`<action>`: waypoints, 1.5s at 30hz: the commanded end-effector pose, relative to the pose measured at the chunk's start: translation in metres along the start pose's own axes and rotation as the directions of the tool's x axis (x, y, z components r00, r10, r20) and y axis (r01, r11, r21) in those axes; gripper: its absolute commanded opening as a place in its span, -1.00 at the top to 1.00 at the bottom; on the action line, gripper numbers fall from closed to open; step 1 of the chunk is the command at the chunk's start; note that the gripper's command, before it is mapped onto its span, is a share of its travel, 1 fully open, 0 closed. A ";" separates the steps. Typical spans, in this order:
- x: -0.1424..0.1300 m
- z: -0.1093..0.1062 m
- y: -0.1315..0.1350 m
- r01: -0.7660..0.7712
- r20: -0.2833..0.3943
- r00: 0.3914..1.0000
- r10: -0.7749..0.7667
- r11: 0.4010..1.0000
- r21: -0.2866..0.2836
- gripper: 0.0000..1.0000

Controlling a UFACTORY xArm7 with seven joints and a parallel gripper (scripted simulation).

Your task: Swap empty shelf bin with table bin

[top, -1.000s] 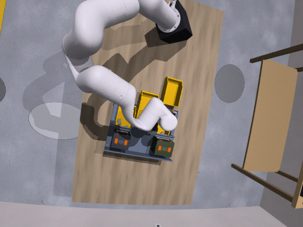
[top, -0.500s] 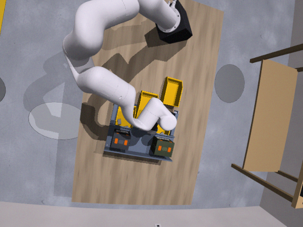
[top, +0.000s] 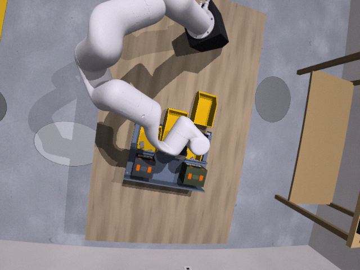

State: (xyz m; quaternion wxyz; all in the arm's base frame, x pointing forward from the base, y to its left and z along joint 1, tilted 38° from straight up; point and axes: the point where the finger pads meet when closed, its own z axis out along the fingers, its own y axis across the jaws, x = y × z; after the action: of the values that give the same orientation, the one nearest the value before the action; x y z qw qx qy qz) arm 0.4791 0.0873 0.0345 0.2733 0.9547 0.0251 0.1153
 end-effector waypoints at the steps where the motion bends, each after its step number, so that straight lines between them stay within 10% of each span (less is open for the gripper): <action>1: 0.001 -0.002 -0.001 0.001 -0.004 1.000 -0.001 1.000 0.002 1.00; 45: 0.016 -0.002 -0.001 0.001 -0.025 1.000 -0.001 1.000 0.002 1.00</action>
State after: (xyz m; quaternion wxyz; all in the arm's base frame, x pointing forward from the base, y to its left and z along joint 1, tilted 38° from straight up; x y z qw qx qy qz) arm 0.4923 0.0889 0.0375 0.2731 0.9535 0.0277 0.1243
